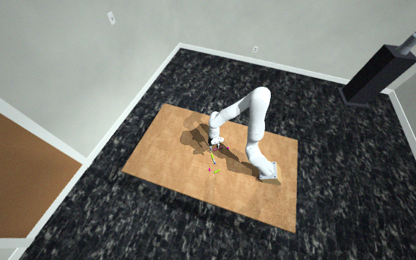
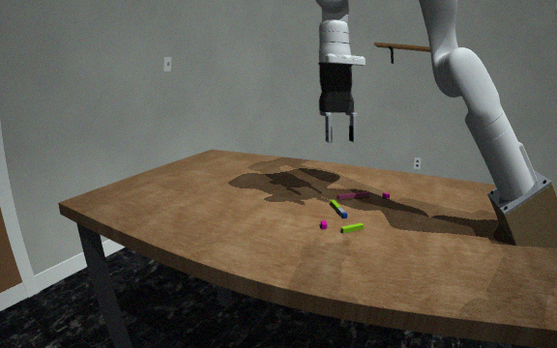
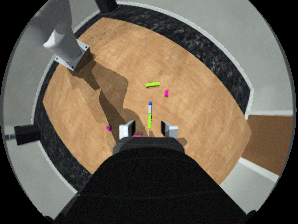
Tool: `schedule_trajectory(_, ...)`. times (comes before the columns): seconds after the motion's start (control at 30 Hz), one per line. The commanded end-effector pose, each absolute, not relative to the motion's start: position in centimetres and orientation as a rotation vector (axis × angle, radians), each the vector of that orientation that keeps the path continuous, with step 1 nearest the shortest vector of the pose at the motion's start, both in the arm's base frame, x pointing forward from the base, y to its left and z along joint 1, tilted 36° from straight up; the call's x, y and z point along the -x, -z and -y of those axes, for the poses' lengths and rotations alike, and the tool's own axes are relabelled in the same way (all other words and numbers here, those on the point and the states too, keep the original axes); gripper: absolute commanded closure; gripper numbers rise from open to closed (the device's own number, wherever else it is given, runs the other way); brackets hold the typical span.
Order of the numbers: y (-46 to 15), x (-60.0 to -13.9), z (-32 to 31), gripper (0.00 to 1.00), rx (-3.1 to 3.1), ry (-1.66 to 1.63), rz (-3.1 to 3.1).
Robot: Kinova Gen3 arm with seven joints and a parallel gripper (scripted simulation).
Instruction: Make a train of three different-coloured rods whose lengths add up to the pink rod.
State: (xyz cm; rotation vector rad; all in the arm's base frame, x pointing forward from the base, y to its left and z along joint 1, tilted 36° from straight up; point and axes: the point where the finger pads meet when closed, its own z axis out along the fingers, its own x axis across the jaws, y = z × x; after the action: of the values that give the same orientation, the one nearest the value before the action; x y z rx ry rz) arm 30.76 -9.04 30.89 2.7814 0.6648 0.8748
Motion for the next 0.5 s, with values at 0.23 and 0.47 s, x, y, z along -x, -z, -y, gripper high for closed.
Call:
schedule_trajectory(0.23, -33.19, -29.7, 9.37, 0.0, -2.771, -0.908, -0.646)
schedule_trajectory(0.47, -33.23, -29.68, 9.37, 0.0, -2.771, -0.908, -0.646)
